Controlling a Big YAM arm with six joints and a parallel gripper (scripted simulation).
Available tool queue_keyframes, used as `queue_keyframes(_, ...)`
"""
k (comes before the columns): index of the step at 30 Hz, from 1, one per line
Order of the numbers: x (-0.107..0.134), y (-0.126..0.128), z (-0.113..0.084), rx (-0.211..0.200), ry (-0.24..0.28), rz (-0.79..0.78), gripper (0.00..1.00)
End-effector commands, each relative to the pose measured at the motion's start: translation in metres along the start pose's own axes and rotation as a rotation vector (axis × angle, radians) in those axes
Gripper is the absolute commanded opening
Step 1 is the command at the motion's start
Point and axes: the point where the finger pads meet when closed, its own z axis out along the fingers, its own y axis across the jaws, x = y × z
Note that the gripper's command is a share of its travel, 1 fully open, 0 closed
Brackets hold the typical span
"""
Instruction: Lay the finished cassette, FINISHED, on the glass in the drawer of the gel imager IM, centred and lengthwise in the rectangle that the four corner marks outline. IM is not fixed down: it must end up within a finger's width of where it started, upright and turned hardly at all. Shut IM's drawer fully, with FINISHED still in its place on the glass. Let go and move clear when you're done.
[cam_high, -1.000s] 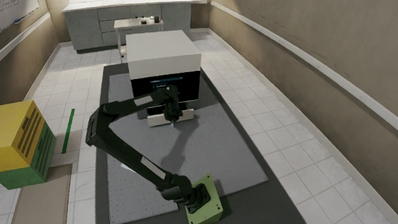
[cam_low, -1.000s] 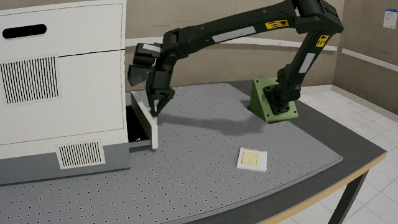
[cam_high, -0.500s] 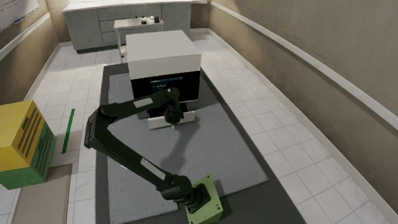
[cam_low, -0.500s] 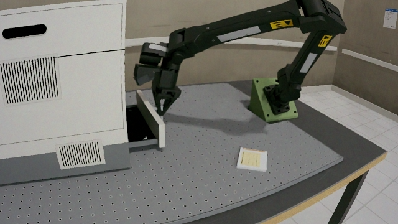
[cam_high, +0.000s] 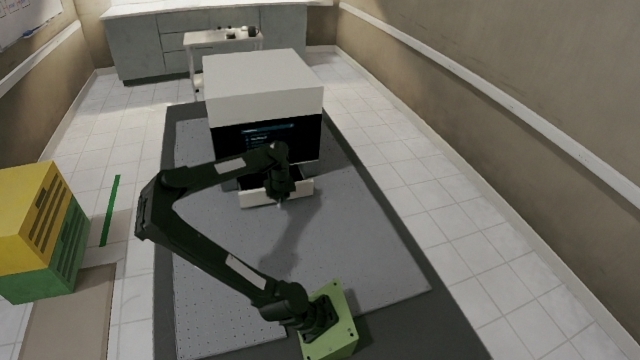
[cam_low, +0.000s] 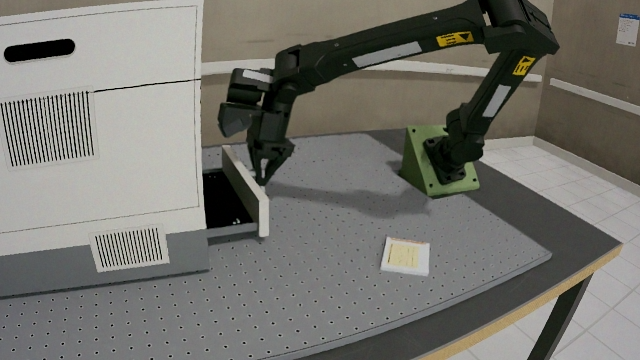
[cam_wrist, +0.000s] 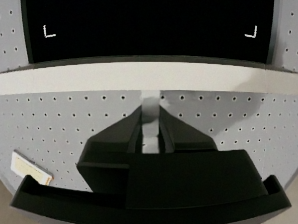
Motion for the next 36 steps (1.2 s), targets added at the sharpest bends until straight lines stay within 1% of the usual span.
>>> queue_keyframes(1, 0.008, 0.002, -0.006, 0.001, 0.007, -0.008, 0.08)
queue_keyframes(29, 0.008, 0.002, -0.006, 0.001, 0.007, -0.008, 0.08)
queue_keyframes(30, -0.006, 0.0, -0.002, 0.003, 0.038, -0.024, 0.08)
queue_keyframes(31, -0.004, 0.004, 0.001, 0.001, 0.079, -0.031, 0.08)
queue_keyframes(32, -0.002, 0.004, 0.002, 0.001, 0.102, -0.033, 0.08)
queue_keyframes(33, -0.002, 0.0, -0.002, 0.003, 0.093, -0.025, 0.08)
queue_keyframes(35, -0.002, 0.0, -0.002, 0.003, 0.093, -0.025, 0.08)
queue_keyframes(36, 0.017, 0.001, -0.003, 0.0, 0.105, -0.003, 0.08)
